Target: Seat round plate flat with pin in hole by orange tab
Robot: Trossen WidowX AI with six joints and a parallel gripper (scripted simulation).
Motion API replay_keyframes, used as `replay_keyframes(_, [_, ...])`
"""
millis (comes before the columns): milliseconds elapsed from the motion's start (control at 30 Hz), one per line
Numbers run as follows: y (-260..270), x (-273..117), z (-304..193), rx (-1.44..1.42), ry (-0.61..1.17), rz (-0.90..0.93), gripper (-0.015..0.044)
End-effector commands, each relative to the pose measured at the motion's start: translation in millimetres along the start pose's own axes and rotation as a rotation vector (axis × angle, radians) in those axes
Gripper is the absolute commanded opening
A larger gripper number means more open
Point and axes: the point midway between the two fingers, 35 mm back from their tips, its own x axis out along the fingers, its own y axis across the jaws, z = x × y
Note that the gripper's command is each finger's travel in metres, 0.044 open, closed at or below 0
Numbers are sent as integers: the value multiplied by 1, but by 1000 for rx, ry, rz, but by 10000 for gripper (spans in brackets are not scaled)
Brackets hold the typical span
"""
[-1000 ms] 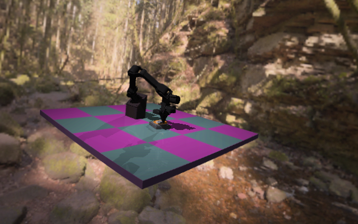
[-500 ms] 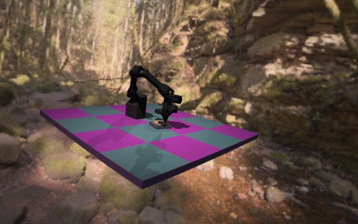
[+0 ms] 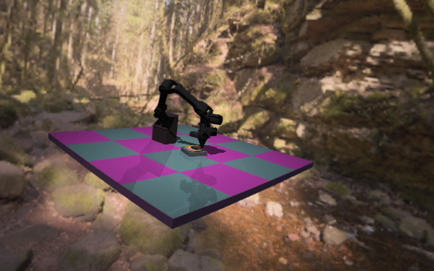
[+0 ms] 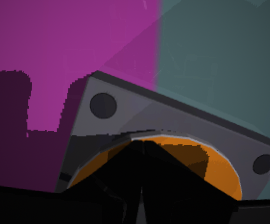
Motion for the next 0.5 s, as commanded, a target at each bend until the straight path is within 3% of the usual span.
replay_keyframes(0, [7,4,-4,-6,14,2,0])
replay_keyframes(467, [20,3,-12,-6,14,3,0])
